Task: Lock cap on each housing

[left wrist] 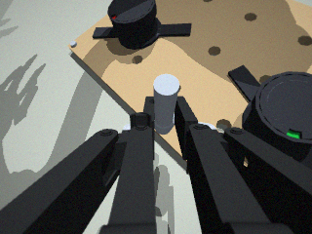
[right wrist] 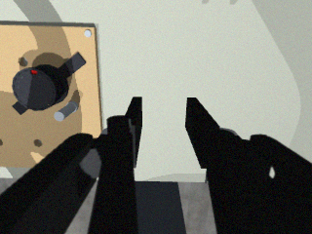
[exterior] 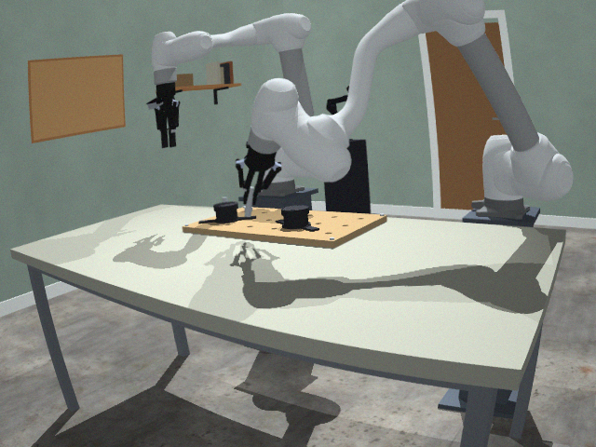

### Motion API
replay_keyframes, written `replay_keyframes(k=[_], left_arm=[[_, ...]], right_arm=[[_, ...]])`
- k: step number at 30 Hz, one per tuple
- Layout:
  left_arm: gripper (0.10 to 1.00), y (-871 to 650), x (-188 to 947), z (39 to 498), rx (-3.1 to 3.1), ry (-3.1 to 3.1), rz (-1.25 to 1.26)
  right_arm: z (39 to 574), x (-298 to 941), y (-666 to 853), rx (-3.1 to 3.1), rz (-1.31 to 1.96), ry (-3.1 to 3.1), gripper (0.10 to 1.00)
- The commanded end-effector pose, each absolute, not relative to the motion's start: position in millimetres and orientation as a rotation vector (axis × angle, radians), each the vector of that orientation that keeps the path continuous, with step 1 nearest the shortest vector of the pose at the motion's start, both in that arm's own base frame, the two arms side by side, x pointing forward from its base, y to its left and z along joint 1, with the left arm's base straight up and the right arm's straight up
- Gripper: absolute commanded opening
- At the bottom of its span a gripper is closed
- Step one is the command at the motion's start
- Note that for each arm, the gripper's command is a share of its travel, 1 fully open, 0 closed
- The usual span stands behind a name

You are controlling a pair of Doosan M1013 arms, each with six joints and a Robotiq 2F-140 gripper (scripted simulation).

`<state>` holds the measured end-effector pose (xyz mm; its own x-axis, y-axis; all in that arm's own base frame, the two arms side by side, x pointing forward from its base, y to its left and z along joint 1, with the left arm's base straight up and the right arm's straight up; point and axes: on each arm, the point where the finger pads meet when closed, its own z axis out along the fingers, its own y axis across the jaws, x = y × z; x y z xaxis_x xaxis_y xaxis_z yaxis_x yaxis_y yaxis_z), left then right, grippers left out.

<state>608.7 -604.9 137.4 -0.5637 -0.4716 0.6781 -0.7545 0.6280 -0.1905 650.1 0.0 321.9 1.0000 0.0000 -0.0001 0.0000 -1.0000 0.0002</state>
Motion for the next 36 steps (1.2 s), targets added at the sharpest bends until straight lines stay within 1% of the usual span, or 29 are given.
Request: replay_keyframes(k=[1, 26, 36], left_arm=[[0.099, -632.9, 610.4, 136.2, 0.899, -2.29, 0.639], [0.099, -784.3, 591.3, 123.2, 0.585, -2.401, 0.684], [0.099, -772.4, 570.1, 120.7, 0.858, -2.257, 0.489]], right_arm=[[322.7, 650.3, 0.1, 3.142, 0.002, 0.0, 0.328], [322.7, 650.3, 0.1, 3.142, 0.002, 0.0, 0.328], [322.7, 650.3, 0.1, 3.142, 0.002, 0.0, 0.328]])
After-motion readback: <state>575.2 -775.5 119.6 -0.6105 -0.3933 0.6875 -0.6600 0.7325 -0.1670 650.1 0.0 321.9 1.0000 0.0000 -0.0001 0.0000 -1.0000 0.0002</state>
